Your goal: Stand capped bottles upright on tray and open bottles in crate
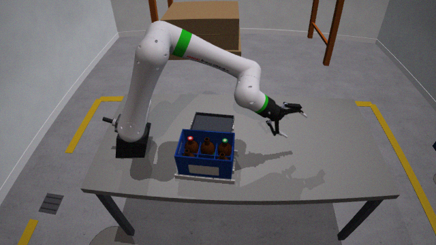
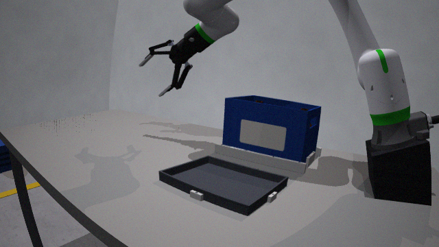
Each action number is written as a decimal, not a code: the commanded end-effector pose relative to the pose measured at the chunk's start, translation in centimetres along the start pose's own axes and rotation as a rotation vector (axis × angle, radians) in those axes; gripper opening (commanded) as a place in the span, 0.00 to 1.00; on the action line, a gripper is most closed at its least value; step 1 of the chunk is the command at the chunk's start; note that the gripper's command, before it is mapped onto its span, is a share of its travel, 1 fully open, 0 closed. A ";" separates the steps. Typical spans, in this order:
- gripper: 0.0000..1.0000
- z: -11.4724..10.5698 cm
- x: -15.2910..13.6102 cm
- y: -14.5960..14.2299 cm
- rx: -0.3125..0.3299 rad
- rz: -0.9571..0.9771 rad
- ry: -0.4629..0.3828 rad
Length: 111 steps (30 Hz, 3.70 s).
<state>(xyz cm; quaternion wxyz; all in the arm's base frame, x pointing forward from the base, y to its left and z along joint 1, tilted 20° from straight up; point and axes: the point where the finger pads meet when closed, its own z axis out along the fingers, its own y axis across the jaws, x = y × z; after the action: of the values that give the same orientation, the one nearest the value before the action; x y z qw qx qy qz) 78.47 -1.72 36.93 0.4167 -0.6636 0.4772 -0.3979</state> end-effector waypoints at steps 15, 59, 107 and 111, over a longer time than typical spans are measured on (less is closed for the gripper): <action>1.00 -2.9 0.4 -3.5 -0.002 0.000 0.002; 1.00 -6.7 4.0 2.1 -0.317 0.123 0.027; 1.00 -14.2 7.3 10.9 -0.756 0.294 0.061; 1.00 -15.2 7.2 11.8 -0.804 0.312 0.064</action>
<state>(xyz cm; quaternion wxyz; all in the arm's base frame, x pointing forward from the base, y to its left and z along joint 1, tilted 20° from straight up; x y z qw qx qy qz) 63.48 -13.42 32.37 0.1790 -0.6821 0.6933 -0.1480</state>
